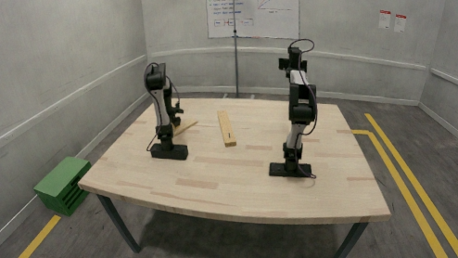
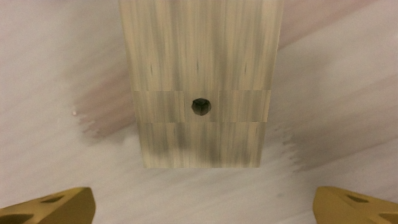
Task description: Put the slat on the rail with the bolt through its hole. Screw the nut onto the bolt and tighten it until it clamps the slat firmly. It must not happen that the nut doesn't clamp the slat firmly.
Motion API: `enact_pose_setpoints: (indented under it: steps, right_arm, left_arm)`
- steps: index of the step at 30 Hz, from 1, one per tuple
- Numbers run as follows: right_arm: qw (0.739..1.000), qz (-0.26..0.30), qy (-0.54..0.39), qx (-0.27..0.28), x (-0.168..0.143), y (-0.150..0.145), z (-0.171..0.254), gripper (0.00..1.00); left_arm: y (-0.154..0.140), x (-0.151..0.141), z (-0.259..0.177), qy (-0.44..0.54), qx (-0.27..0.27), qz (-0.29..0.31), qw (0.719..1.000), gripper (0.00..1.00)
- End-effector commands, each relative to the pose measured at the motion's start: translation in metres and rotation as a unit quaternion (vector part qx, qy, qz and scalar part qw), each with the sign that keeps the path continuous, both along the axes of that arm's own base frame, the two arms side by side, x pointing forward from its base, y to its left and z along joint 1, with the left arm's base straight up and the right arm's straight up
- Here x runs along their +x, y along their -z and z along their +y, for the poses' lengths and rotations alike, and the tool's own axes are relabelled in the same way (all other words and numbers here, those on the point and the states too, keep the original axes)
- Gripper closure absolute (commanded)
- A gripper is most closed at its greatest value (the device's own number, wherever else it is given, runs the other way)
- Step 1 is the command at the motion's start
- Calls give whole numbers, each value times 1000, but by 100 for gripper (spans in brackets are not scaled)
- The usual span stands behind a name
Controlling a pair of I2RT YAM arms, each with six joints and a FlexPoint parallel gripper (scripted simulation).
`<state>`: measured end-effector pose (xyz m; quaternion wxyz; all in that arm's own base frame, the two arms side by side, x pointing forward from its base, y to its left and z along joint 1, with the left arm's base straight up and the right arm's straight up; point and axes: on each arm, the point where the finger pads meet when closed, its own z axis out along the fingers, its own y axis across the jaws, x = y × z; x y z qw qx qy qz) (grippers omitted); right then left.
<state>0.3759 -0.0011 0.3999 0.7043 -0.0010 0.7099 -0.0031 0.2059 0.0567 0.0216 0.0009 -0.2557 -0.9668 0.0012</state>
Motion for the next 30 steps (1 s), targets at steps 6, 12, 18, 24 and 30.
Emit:
enact_pose_setpoints:
  steps: [6, 12, 18, 24, 30]
  right_arm:
    - [1000, -10, -1, 3, -1, -6, 1, 0]
    - [1000, -10, -1, 3, -1, -6, 1, 0]
    - [1000, -10, -1, 3, -1, -6, 1, 0]
    - [1000, -10, -1, 3, -1, -6, 1, 0]
    - [1000, -10, -1, 3, -1, -6, 1, 0]
  left_arm:
    - [12, 1, 2, 2, 4, 0, 1000, 0]
    - [18, 1, 2, 2, 4, 1, 1000, 0]
    - [26, 1, 2, 2, 4, 1, 1000, 0]
    - [35, 1, 2, 2, 4, 1, 1000, 0]
    - [40, 0, 2, 2, 4, 1, 1000, 0]
